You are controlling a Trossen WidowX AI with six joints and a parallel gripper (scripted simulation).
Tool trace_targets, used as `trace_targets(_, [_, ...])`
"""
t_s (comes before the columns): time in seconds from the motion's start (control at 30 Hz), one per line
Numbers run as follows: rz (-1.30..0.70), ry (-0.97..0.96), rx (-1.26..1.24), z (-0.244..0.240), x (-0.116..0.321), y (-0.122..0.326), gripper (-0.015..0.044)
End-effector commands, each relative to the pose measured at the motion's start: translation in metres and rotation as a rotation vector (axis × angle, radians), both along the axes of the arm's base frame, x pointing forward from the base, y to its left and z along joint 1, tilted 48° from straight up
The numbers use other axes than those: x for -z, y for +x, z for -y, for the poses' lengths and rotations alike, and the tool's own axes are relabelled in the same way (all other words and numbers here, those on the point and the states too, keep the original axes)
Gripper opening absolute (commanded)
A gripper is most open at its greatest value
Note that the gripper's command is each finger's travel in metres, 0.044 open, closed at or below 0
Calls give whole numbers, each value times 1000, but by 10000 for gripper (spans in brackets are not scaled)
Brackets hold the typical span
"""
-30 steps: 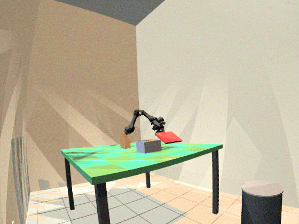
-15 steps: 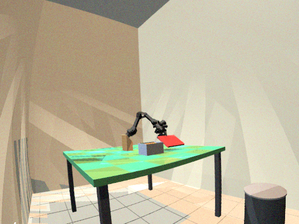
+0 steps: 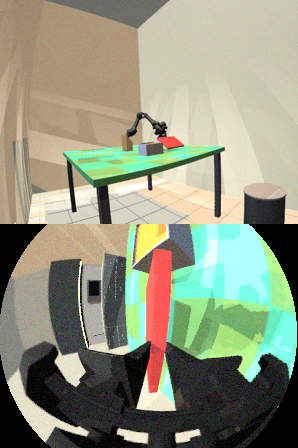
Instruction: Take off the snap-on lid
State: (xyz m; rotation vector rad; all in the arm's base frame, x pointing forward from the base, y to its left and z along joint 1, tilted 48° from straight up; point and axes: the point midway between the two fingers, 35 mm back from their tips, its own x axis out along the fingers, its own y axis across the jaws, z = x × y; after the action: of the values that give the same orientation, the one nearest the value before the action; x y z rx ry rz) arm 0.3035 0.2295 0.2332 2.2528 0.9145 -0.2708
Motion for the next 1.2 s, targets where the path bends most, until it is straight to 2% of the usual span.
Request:
trace_targets(0.0, [0, 3, 12, -1, 2, 1, 0])
trace_targets(1.17, [-1, 4, 12, -22, 21, 0, 0])
